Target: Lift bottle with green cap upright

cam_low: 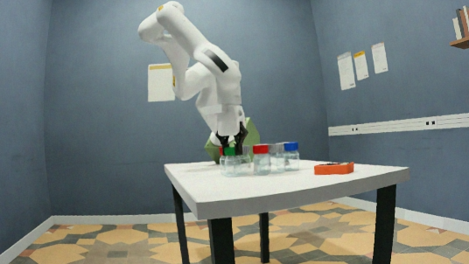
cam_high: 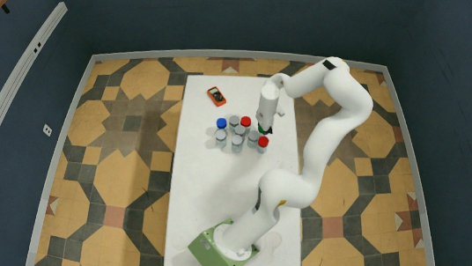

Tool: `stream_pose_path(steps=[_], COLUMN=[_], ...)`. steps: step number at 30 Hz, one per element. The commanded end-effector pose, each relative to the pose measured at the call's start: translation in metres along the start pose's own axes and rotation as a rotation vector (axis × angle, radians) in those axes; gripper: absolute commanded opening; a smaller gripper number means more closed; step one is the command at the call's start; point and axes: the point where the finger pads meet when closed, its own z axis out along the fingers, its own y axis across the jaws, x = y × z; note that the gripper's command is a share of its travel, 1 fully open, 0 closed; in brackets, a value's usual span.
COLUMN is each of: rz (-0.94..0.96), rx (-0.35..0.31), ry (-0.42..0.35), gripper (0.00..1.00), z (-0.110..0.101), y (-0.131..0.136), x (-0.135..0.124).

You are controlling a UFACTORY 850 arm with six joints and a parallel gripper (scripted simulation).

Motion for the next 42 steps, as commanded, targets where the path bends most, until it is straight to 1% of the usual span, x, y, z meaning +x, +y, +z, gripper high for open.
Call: stream_pose_path(steps=[1, 17, 42], rz=[0.0, 0.0, 0.0], rx=[0.001, 0.001, 0.001], ry=[0.0, 0.0, 0.0], gripper=[0.0, 0.0, 0.0], z=[0.0, -0.004, -0.032], y=[0.0, 0.0, 0.0], x=[0.0, 0.0, 0.0])
